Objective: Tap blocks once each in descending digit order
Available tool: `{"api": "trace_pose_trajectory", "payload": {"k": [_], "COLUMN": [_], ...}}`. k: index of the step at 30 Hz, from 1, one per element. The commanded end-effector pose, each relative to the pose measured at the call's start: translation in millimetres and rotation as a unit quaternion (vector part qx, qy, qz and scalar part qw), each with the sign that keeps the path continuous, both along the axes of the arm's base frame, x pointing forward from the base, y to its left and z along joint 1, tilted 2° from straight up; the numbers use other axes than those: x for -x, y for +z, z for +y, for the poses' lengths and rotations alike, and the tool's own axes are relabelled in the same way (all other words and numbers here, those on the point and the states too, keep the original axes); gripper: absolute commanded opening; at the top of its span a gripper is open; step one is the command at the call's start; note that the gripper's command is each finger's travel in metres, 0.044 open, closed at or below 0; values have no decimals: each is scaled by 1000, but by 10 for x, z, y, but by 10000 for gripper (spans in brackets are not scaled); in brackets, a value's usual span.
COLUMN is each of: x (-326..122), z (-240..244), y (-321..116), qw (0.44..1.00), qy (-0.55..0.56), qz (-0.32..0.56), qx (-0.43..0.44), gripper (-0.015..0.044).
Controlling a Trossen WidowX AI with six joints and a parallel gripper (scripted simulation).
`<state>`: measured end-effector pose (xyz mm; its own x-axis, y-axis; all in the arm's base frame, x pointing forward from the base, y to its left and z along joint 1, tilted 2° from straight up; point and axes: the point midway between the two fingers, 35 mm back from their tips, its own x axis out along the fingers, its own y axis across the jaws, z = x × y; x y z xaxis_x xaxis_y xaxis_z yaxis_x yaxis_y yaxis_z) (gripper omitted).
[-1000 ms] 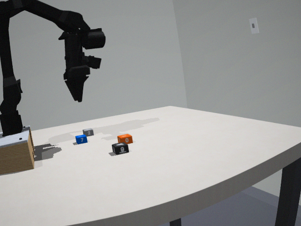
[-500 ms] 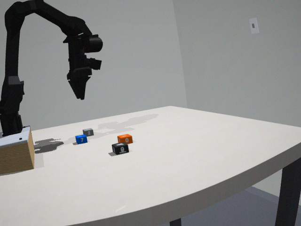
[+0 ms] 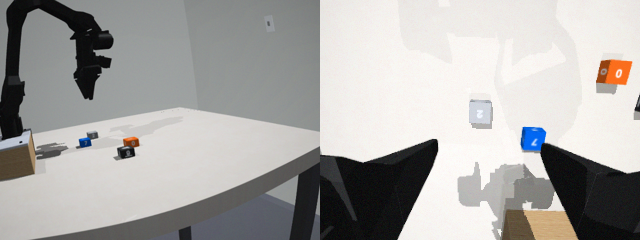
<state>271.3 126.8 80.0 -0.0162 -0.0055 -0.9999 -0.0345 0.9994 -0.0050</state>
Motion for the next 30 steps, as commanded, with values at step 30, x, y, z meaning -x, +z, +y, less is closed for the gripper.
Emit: {"api": "trace_pose_trajectory", "payload": {"k": [30], "x": [-639], "z": [-1702], "y": [26], "qw": [1000], "qy": [-7], "qz": [-4], "qx": [6], "gripper": [400]}}
